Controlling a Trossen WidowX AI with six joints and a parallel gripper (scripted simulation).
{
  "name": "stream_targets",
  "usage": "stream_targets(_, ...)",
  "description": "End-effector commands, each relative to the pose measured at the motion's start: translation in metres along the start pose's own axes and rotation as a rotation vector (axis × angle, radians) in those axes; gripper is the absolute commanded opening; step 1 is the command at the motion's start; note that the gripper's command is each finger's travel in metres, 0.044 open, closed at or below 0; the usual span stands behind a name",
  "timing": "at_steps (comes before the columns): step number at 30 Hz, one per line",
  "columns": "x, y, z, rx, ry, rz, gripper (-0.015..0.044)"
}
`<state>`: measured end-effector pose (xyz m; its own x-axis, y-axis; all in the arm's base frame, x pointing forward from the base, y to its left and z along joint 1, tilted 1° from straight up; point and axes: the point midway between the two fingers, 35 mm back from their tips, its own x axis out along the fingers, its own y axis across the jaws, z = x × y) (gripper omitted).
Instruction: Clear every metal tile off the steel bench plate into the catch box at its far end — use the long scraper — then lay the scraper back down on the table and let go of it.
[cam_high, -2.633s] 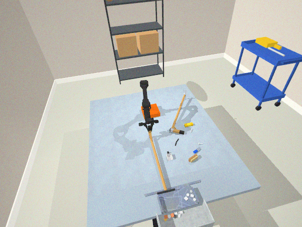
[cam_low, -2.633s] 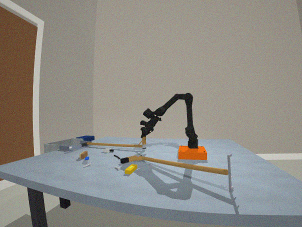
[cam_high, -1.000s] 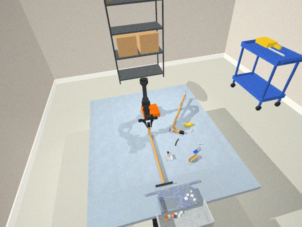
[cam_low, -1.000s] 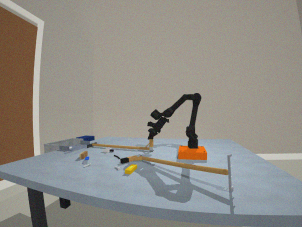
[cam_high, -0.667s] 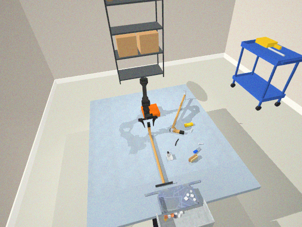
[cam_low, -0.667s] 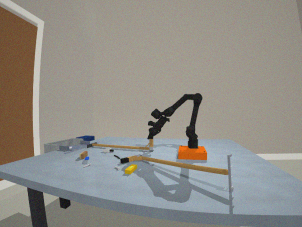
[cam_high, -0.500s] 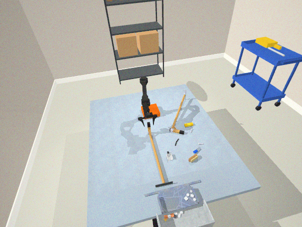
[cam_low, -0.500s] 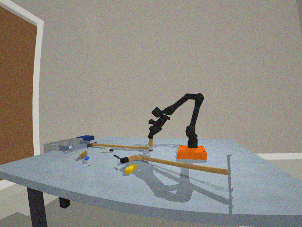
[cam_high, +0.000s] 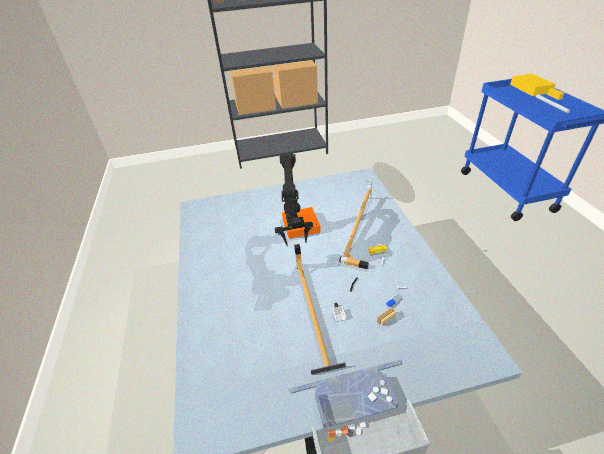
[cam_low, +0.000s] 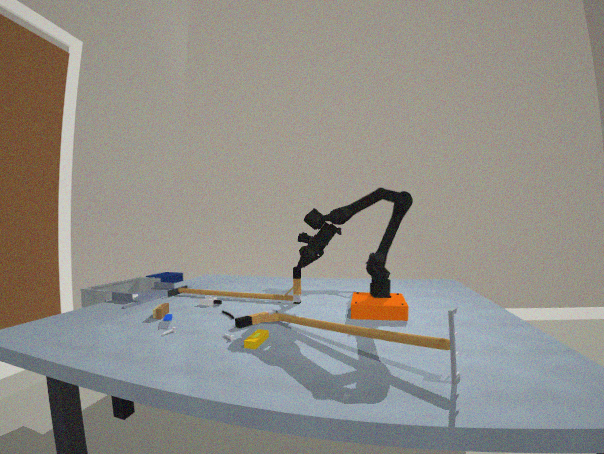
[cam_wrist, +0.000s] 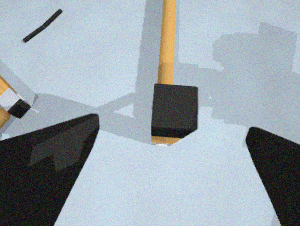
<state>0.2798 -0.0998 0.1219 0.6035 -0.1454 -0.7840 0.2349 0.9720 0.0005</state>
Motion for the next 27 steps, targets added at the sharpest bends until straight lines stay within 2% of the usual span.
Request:
stream_targets(1, -0.008, 0.000, 0.003, -0.002, -0.014, 0.006, 0.0440)
stream_targets(13, -0.073, -0.008, 0.058, 0.028, -0.263, 0.039, 0.0440)
stream_targets(27, -0.168, -0.007, 0.100, 0.008, -0.548, 0.059, 0.0440)
